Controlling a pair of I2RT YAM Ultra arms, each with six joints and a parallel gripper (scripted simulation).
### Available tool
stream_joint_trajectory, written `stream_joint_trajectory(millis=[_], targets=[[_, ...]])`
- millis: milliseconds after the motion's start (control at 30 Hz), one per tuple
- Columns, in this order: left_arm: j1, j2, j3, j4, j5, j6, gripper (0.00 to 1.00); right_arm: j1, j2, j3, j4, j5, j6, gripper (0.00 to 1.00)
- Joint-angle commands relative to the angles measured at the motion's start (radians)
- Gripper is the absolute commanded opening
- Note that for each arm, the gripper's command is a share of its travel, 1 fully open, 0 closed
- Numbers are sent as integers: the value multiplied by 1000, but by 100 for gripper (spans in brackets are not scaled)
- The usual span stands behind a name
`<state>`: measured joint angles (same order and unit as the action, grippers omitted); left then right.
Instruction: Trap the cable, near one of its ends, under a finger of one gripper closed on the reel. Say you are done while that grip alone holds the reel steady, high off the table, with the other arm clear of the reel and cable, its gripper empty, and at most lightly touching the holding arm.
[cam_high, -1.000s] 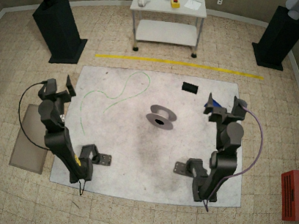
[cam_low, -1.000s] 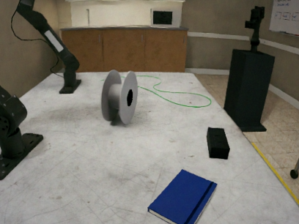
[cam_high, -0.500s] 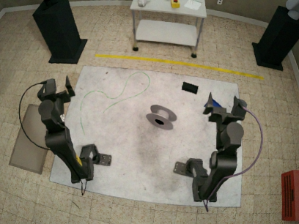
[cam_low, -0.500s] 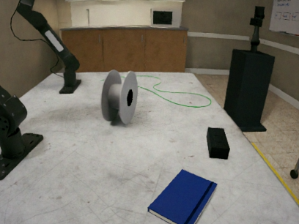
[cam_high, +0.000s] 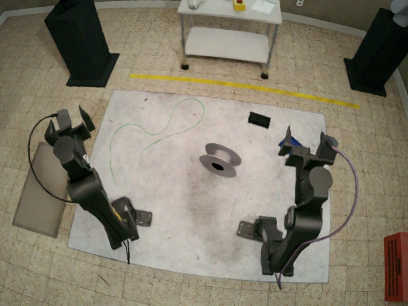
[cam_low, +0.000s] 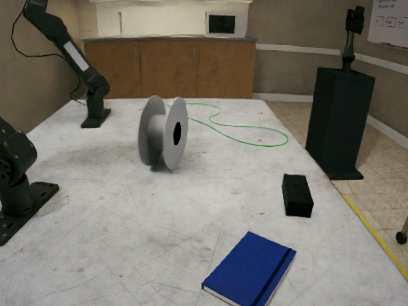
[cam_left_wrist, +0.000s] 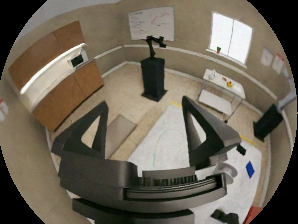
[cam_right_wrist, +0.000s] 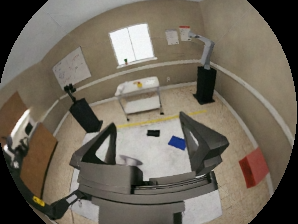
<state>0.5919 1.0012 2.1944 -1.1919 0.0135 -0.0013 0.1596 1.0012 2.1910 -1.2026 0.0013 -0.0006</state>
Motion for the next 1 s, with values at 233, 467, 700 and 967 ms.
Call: stream_joint_trajectory(millis=[233,467,700,967], targets=[[296,-22,26,-20,2,7,100,-64,-23,33,-4,-11,3,100],[464,-22,26,-20,3,7,100,-92,-23,33,-4,-10,3,100],[679,-22,26,-20,4,7,100,-127,-23,33,-4,-10,3,100],[826,-21,25,-19,-2,6,100,-151,-23,33,-4,-7,3,100]])
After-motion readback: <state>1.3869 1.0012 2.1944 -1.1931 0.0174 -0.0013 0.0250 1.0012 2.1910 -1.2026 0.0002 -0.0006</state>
